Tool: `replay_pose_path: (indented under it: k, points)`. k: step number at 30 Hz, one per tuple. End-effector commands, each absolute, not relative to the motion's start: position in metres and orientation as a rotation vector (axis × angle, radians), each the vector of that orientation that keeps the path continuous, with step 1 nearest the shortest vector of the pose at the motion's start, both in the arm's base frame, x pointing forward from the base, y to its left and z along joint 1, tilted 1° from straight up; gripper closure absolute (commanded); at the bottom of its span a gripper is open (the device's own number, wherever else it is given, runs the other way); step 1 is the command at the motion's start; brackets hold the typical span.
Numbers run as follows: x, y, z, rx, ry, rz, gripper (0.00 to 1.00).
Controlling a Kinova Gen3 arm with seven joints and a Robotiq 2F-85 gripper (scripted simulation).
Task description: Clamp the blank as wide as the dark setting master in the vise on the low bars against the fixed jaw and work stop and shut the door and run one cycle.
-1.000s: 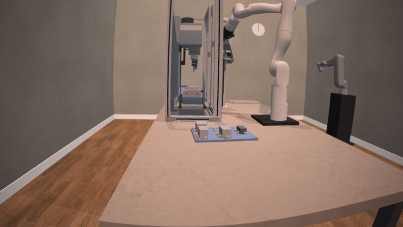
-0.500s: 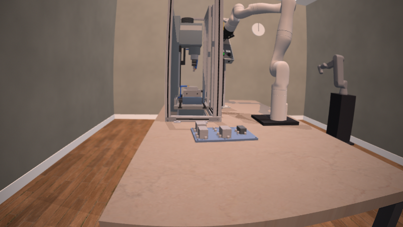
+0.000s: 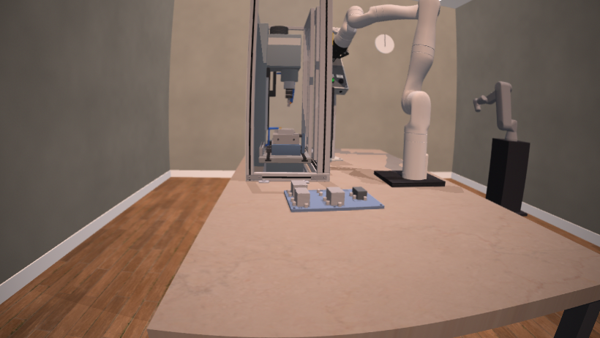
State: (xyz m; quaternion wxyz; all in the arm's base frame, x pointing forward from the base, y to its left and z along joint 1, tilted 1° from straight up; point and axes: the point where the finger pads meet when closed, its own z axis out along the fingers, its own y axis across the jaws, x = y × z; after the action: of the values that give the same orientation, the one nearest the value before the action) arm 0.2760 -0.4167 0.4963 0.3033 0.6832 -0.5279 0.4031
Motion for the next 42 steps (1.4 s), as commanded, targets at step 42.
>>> replay_pose_path:
  k: [42]
  points:
    - [0.2788,-0.4268,0.4910,1.810,-1.399,1.070,0.90]
